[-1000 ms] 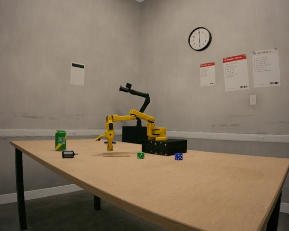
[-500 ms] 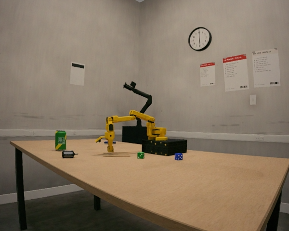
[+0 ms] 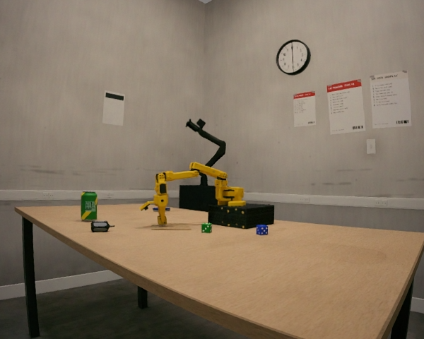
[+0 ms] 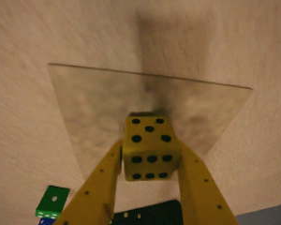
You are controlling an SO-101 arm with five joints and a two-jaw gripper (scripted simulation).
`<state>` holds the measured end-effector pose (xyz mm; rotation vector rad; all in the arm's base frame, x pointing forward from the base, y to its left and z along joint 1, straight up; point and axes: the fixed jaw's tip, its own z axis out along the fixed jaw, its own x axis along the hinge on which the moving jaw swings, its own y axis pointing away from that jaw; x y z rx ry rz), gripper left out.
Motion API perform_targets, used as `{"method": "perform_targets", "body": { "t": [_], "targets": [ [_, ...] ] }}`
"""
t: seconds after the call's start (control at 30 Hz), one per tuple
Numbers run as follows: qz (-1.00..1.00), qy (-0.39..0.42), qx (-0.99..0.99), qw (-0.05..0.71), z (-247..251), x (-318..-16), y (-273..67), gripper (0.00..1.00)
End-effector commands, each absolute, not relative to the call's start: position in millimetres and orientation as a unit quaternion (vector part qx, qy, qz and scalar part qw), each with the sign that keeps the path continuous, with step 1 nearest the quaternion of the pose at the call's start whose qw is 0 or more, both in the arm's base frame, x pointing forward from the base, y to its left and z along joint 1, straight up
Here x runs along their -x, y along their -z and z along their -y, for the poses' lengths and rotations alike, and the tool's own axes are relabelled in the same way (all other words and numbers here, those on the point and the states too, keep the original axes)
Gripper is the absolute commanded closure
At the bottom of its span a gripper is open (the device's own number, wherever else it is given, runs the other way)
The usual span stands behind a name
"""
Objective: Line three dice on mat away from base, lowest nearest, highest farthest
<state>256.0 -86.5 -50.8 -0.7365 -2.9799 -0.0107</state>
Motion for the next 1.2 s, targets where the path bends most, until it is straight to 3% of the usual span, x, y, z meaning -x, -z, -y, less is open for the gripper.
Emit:
{"method": "perform_targets", "body": {
  "t": [0.0,0.93,1.17],
  "targets": [
    [0.972,0.004,0.232,0.034,84.9,-257.3,54.9,1.00],
    [0.972,0.004,0.232,0.034,84.8,-256.9,59.1,1.00],
    [0.972,0.004,0.232,0.034,84.8,-256.9,59.1,0.88]
  ]
}}
